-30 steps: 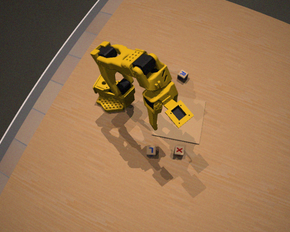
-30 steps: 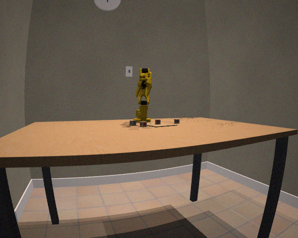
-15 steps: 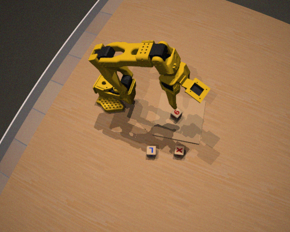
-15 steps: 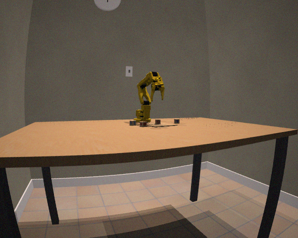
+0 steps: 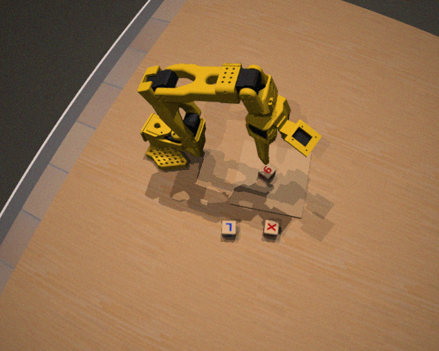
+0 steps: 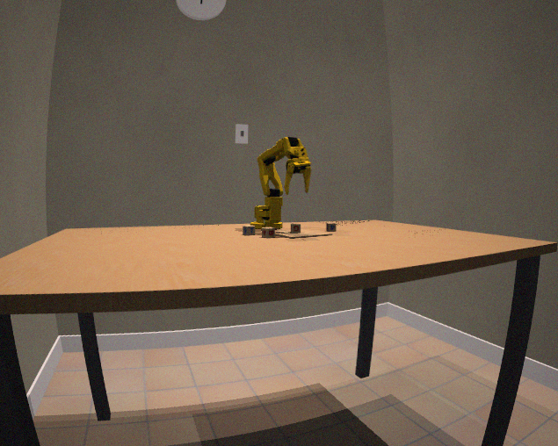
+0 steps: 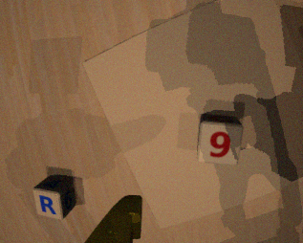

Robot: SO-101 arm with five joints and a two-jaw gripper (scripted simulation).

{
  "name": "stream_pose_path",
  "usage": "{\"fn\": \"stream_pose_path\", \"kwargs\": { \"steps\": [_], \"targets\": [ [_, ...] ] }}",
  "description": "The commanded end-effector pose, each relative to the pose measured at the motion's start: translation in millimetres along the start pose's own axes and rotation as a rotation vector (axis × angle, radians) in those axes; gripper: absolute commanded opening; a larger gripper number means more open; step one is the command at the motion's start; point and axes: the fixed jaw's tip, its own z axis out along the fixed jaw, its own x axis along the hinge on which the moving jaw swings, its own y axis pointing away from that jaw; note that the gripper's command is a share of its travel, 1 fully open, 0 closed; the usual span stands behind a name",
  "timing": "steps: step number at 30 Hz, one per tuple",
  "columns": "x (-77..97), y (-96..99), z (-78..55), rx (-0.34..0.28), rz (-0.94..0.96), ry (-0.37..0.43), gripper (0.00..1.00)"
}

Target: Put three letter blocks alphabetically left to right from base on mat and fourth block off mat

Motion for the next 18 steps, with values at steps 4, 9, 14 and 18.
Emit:
{"fn": "stream_pose_path", "kwargs": {
  "steps": [4,9,14,18],
  "targets": [
    [5.2,-1.5,20.7,0.052,0.000,0.113,0.32],
    [12.3,-4.9,34.0,0.092,0.000,0.195,0.32],
    [22.8,-10.0,49.7,0.142,0.000,0.299,0.32],
    [26.7,-11.8,54.8,0.159,0.000,0.334,0.32]
  ]
}}
